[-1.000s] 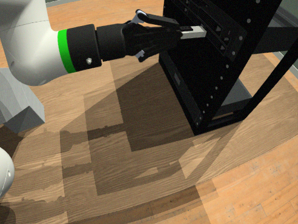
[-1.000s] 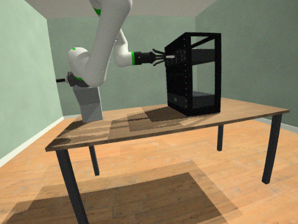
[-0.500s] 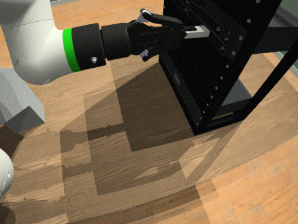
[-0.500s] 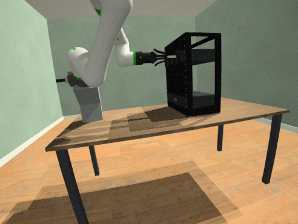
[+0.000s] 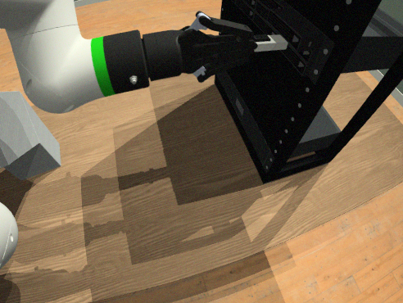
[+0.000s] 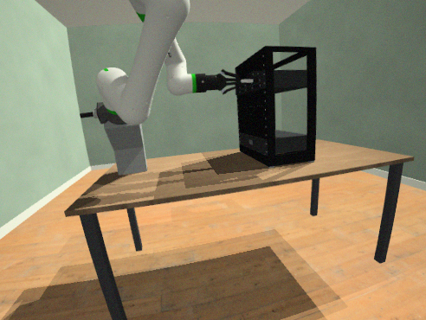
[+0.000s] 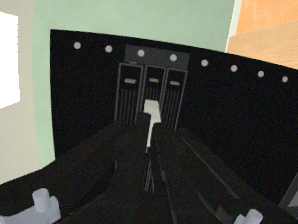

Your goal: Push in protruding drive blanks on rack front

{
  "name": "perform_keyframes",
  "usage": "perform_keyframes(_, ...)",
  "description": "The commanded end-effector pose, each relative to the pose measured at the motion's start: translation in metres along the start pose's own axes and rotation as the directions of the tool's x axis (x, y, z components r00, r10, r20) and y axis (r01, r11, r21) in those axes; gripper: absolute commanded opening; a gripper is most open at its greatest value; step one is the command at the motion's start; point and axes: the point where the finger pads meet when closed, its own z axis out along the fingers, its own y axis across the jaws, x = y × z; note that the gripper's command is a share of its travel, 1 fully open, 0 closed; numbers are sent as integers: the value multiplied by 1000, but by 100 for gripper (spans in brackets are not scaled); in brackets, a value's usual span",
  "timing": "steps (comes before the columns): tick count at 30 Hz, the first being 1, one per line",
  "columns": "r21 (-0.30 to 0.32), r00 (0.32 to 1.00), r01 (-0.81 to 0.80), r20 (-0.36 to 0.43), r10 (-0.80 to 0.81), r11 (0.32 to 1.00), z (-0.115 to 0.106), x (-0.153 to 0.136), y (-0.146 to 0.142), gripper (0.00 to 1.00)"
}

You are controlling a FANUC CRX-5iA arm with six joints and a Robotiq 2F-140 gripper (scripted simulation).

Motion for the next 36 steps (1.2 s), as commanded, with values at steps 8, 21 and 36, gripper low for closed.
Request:
perform_keyframes(8, 1, 1000, -1, 0, 1, 1000, 2, 0, -1, 10)
perform_keyframes(21, 1, 1000, 0, 0, 0, 1000, 11, 0, -1, 10)
perform_keyframes(36, 1, 1000, -1, 0, 1, 1000, 14, 0, -1, 10)
